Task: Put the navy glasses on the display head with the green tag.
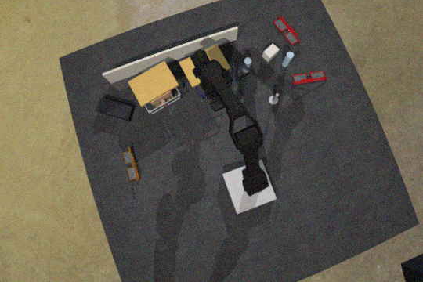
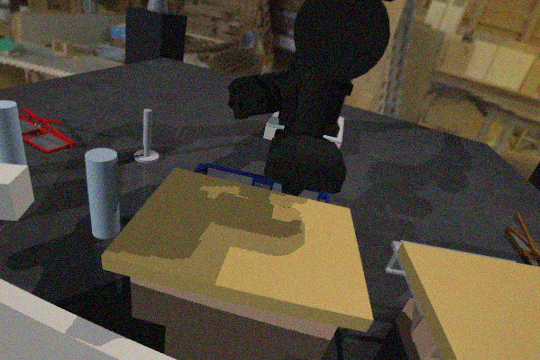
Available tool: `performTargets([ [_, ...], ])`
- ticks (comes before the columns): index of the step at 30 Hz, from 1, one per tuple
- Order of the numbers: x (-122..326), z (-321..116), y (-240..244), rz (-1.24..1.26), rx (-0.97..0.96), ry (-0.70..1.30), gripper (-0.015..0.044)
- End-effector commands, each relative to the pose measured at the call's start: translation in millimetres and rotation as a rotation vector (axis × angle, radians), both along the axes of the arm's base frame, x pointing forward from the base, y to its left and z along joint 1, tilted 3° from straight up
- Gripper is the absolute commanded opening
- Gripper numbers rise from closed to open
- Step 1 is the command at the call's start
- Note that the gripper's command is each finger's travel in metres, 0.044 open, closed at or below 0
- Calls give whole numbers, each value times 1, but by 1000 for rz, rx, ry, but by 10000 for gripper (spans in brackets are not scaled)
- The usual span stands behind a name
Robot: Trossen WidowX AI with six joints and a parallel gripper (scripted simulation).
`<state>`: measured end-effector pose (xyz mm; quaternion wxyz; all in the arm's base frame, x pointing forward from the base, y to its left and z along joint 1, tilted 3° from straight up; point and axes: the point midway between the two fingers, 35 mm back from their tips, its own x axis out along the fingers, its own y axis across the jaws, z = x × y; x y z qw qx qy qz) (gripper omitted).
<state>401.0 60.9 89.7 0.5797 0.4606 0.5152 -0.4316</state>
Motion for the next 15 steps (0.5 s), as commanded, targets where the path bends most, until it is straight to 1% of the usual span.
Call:
performTargets([
  [1, 6, -2, 2, -4, 3, 7, 0],
  [15, 13, -1, 3, -4, 3, 6, 0],
])
